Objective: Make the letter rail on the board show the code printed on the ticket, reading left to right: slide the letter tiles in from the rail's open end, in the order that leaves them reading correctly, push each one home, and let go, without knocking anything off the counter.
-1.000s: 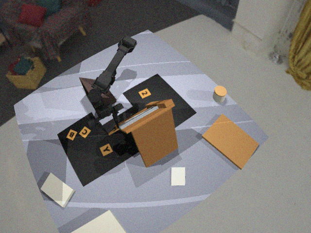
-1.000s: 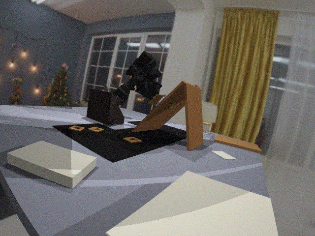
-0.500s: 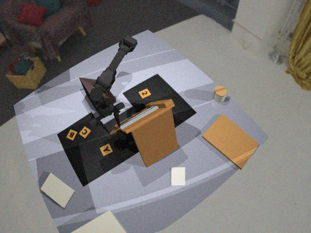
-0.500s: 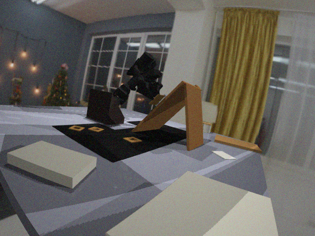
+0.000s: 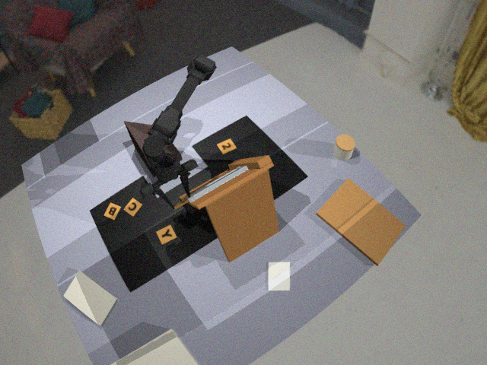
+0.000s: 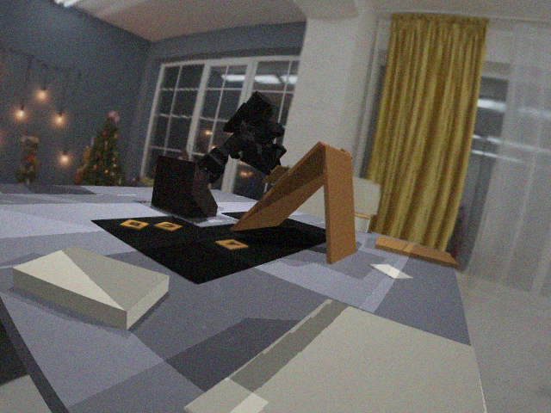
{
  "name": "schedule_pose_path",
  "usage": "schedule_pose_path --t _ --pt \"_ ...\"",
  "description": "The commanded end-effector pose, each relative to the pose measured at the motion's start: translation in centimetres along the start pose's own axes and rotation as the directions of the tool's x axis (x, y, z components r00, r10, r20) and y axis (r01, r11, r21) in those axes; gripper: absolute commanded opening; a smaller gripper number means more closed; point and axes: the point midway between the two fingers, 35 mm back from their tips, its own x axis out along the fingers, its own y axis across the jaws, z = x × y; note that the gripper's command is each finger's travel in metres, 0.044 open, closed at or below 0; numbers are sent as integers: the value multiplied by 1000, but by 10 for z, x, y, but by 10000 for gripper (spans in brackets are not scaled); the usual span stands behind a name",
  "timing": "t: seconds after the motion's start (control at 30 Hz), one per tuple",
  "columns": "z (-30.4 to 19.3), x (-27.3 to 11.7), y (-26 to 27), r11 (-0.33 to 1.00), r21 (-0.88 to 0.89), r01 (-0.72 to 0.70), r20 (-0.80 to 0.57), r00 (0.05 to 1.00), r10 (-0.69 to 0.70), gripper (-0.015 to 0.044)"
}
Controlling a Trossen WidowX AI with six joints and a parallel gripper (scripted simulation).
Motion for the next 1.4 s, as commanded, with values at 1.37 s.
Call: schedule_pose_path --t 1.37 --pt "3 -1 24 1000 -5 3 7 1000 -3 0"
